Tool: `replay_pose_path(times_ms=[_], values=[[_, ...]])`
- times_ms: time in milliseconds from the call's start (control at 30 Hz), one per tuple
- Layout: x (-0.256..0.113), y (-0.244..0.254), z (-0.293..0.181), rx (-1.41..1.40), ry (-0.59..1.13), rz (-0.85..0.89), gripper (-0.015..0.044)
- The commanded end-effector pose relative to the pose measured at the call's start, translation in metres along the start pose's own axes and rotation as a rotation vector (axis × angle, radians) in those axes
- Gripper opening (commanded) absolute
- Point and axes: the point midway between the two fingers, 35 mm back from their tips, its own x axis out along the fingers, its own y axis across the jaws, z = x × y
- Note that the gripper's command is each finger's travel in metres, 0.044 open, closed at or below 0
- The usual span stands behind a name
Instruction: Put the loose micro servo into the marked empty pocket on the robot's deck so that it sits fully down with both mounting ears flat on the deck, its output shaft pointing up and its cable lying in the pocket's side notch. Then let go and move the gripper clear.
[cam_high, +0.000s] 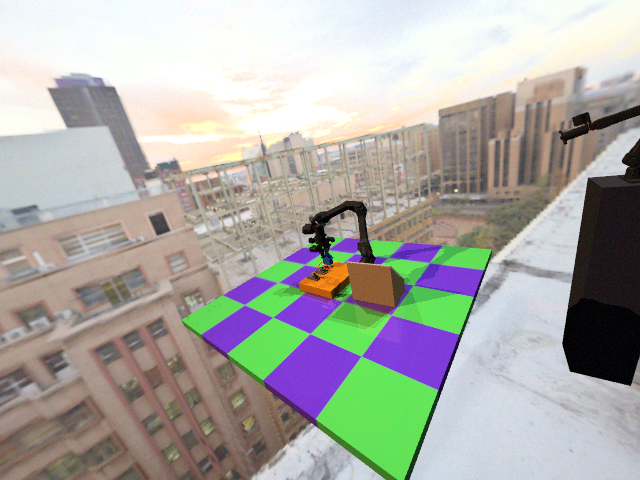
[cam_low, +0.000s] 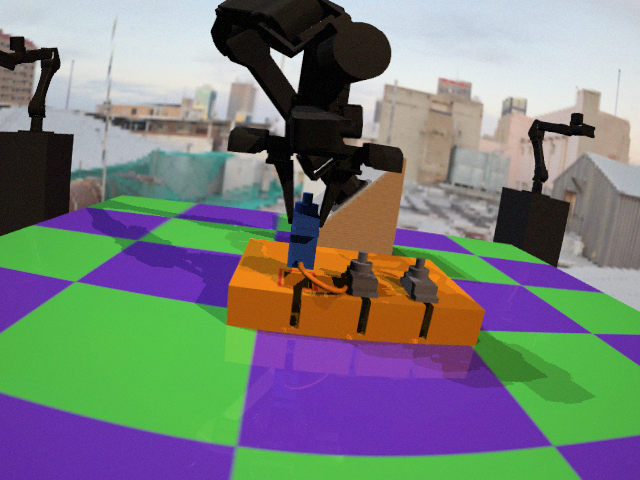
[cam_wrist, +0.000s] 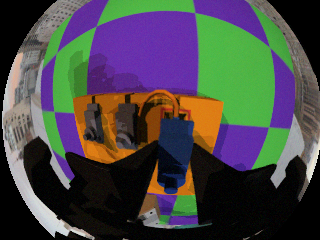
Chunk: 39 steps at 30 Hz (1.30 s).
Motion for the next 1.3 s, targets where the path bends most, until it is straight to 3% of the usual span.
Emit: replay_pose_path(times_ms=[0, 1267], values=[[0.004, 0.0, 0.001, -0.007, -0.006, -0.005, 0.0], [0.035, -0.001, 0.002, -0.006, -0.007, -0.006, 0.0]])
